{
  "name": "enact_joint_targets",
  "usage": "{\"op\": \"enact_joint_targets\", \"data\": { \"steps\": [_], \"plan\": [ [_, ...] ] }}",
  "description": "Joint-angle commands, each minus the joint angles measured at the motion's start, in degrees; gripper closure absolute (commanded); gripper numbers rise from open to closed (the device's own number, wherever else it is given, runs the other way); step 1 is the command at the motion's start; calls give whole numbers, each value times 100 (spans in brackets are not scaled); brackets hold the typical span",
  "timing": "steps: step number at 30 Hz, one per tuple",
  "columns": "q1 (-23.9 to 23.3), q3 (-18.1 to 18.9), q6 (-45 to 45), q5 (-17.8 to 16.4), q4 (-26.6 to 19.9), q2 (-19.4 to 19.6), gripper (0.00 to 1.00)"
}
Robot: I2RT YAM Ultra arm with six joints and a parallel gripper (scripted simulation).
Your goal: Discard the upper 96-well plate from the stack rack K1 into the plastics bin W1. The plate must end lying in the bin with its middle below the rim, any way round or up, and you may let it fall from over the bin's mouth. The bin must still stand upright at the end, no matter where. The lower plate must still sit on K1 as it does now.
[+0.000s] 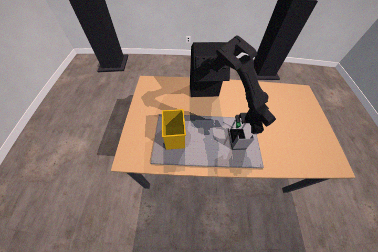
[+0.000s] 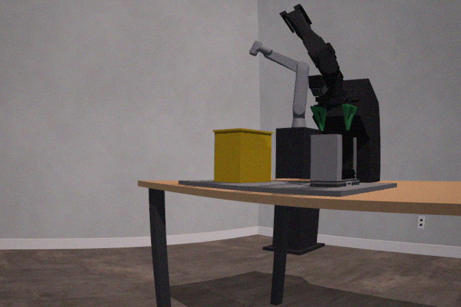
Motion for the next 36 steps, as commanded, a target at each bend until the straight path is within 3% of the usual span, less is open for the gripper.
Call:
{"op": "enact_joint_targets", "data": {
  "steps": [1,28,36],
  "plan": [
    [-22,-137,-87,-69,241,106,0],
    [-396,-135,-348,-317,1033,790,0],
    [-459,39,-411,-376,1234,987,0]
  ]
}}
